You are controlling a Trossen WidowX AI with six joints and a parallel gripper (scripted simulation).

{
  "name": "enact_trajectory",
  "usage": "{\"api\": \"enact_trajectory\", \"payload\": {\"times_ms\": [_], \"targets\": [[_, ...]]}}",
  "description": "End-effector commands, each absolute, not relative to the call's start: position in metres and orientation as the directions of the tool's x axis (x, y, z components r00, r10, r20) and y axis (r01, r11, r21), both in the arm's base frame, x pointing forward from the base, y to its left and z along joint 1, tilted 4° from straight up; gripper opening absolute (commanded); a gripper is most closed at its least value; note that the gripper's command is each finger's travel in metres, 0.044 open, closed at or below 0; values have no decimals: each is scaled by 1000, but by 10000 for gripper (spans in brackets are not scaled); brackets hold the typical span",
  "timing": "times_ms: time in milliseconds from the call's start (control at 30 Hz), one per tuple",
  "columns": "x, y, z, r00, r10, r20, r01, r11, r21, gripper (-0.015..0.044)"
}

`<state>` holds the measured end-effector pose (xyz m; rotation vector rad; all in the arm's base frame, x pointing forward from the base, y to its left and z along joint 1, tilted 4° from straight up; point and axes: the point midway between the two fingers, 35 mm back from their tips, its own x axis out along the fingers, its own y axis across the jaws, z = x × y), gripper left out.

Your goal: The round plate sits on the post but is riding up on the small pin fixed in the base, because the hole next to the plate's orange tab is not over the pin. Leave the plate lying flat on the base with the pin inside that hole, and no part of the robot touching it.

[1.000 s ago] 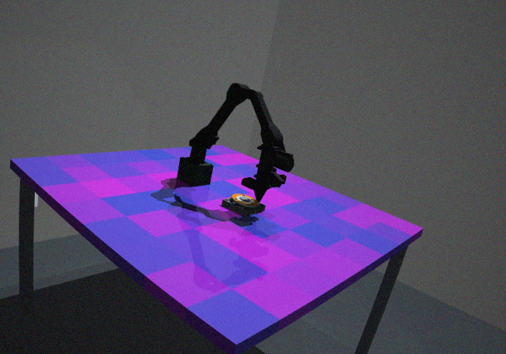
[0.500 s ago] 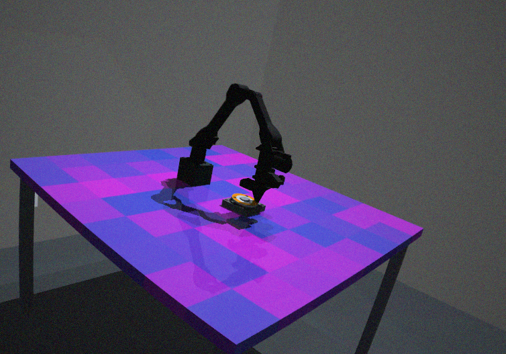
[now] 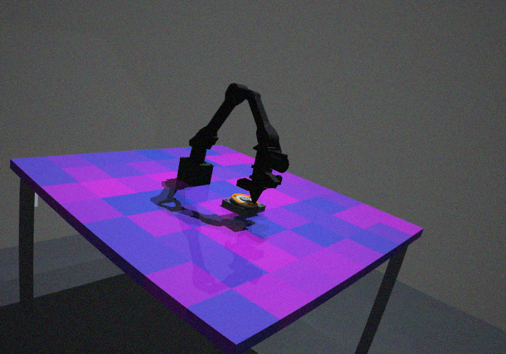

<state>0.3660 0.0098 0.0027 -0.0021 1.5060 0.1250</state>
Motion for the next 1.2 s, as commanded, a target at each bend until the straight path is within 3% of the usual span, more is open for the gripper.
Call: {"api": "enact_trajectory", "payload": {"times_ms": [0,1167], "targets": [[363,2,1,55,74,-996,-83,994,69,0],[338,-31,2,53,71,-996,-83,994,66,0]]}}
